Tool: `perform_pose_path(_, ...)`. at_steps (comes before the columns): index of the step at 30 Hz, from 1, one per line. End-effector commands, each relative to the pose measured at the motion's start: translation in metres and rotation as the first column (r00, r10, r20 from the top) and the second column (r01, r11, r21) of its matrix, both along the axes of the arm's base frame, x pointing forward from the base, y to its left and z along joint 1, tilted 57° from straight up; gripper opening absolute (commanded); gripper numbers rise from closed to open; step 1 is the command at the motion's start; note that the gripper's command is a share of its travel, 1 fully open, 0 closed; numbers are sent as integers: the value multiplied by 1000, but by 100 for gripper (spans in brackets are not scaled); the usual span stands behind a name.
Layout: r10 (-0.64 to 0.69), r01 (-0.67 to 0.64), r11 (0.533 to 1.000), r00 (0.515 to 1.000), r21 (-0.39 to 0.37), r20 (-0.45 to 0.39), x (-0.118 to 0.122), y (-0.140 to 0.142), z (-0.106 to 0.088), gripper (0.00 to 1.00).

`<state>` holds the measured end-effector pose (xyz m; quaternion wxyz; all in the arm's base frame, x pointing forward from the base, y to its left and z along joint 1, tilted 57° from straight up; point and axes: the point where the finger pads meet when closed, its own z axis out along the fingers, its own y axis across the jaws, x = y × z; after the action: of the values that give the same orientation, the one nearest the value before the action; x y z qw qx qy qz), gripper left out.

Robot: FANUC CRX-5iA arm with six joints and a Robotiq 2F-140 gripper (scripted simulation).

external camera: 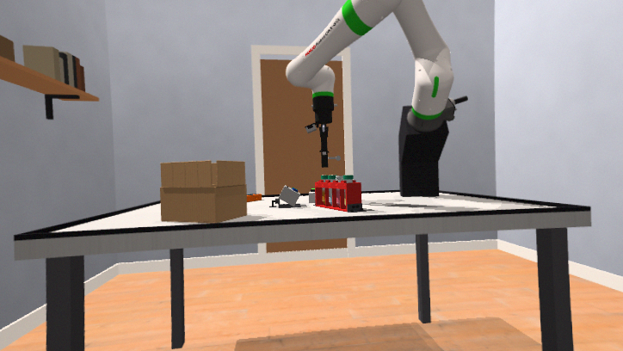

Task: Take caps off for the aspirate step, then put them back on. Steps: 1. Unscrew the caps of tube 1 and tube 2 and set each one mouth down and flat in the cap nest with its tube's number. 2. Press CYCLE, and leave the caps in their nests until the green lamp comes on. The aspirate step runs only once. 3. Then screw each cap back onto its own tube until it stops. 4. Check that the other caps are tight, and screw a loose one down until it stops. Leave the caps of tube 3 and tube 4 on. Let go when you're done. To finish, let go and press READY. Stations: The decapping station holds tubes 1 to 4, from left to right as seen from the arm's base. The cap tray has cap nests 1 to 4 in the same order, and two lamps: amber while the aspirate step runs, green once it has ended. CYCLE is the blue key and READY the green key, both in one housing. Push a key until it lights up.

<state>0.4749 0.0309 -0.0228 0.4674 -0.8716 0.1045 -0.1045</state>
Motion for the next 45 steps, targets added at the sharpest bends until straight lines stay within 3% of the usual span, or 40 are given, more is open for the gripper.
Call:
perform_pose_path(1,1,-1,1000,1000,2,2,9,-21,-27,36)
perform_pose_path(3,1,-1,1000,1000,2,2,9,-21,-27,36)
perform_pose_path(6,1,-1,1000,1000,2,2,14,-36,-46,36)
perform_pose_path(13,1,-1,1000,1000,2,2,14,-37,-47,36)
perform_pose_path(35,1,-1,1000,1000,2,2,42,42,-101,36)
perform_pose_path(45,1,-1,1000,1000,2,2,51,66,-117,36)
